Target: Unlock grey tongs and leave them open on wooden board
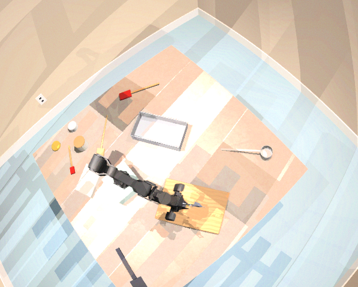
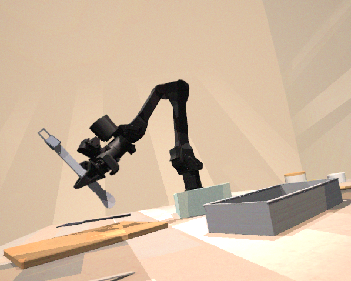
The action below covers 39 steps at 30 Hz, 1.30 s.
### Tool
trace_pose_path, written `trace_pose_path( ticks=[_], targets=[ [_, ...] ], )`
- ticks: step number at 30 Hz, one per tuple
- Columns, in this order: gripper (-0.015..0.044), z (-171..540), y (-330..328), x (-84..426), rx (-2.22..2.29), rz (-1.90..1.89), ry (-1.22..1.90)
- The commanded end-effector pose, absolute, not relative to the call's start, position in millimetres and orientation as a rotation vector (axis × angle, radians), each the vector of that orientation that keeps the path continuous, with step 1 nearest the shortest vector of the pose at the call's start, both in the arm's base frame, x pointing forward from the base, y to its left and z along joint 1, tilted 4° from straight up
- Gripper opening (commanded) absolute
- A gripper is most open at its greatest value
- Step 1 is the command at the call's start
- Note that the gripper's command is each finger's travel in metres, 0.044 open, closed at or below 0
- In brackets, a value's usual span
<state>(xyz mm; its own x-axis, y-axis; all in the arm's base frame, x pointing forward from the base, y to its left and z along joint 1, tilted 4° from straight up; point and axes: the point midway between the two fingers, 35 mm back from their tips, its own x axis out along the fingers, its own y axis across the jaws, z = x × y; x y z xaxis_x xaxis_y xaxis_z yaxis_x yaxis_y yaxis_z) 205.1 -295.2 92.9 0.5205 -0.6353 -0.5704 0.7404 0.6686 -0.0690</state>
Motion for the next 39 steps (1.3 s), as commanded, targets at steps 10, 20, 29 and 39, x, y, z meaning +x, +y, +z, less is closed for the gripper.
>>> trace_pose_path(
  ticks=[10,20,29,39],
  targets=[
    [-0.0150,91.8,-298.4,207.9,0.204,-0.824,0.632],
    [-0.0150,86.8,-310.2,216.6,0.280,-0.813,0.763],
    [-0.0150,83.5,-317.5,222.2,0.345,-0.801,0.885],
    [-0.0150,81.8,-322.0,226.3,0.412,-0.785,1.022]
  ],
)
